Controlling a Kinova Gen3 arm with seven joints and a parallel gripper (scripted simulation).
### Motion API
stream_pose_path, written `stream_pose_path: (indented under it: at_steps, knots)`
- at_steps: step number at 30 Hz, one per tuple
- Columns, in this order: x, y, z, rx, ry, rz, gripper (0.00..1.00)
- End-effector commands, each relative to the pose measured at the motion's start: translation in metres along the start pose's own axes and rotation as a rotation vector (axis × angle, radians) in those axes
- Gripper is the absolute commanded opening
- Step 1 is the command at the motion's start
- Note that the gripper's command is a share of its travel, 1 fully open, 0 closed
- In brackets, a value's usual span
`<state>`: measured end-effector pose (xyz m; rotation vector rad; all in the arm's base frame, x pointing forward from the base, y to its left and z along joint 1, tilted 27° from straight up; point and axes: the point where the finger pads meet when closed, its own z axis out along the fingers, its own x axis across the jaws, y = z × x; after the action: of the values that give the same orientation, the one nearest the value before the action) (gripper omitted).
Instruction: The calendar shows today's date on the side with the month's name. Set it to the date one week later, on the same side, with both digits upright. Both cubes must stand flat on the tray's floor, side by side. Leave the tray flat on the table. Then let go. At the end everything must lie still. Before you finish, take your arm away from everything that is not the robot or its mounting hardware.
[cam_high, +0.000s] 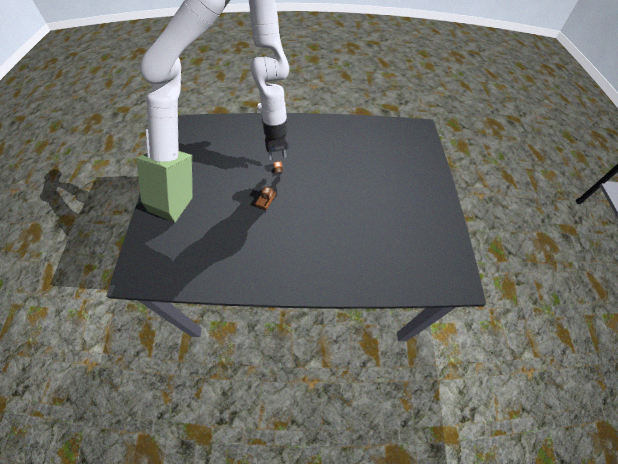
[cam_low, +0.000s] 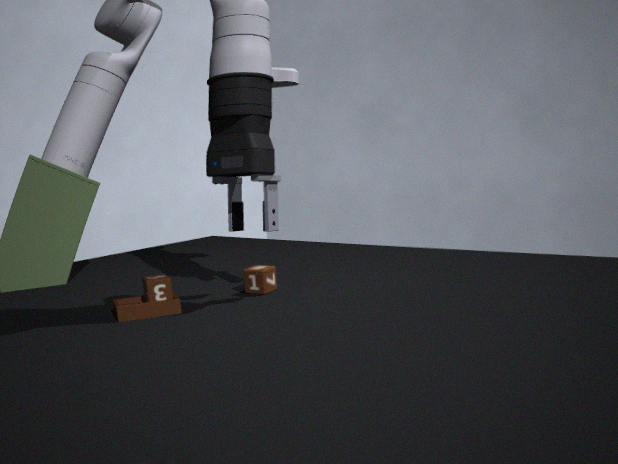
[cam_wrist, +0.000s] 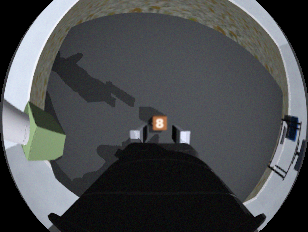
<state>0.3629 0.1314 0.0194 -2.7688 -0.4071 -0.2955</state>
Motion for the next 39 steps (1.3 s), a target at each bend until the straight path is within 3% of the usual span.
stream_pose_path:
  at_steps: [1,13,28,39]
  knots:
    - [0.0012,-0.006,-0.0007,-0.014,0.001,-0.017,0.87]
    - [0.0002,-0.0072,-0.0031,-0.156,0.007,-0.016,0.87]
    - [0.0005,-0.0071,-0.0035,-0.181,0.009,-0.016,0.87]
    - [0.004,-0.0069,-0.0006,-0.255,0.013,-0.016,0.87]
